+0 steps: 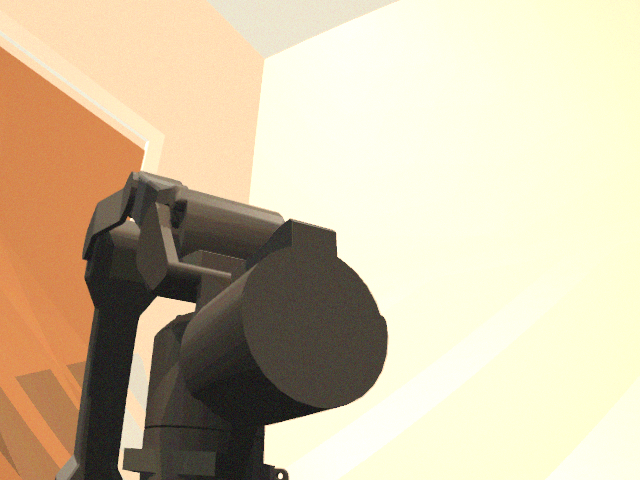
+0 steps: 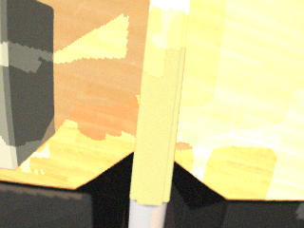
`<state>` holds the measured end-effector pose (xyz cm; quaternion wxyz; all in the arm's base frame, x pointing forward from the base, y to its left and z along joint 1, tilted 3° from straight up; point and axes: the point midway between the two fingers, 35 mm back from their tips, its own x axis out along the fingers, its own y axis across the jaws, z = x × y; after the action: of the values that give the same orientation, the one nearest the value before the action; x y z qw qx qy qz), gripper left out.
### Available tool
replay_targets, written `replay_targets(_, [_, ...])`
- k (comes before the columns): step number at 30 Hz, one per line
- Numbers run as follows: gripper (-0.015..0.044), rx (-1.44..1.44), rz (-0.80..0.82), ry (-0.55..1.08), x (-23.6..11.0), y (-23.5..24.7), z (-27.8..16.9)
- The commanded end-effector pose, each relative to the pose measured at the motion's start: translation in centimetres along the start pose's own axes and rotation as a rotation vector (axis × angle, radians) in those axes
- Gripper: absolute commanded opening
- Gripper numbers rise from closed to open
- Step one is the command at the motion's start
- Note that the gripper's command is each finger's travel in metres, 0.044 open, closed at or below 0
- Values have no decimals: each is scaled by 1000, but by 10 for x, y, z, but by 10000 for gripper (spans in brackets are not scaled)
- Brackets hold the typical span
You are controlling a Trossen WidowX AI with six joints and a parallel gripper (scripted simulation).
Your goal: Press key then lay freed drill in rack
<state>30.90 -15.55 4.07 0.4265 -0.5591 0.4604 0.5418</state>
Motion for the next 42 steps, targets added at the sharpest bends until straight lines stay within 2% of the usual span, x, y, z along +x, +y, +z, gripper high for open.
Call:
replay_targets(1, [0,-3,-2,3,-3,0,0])
replay_targets(42, [0,-3,-2,3,-18,2,4])
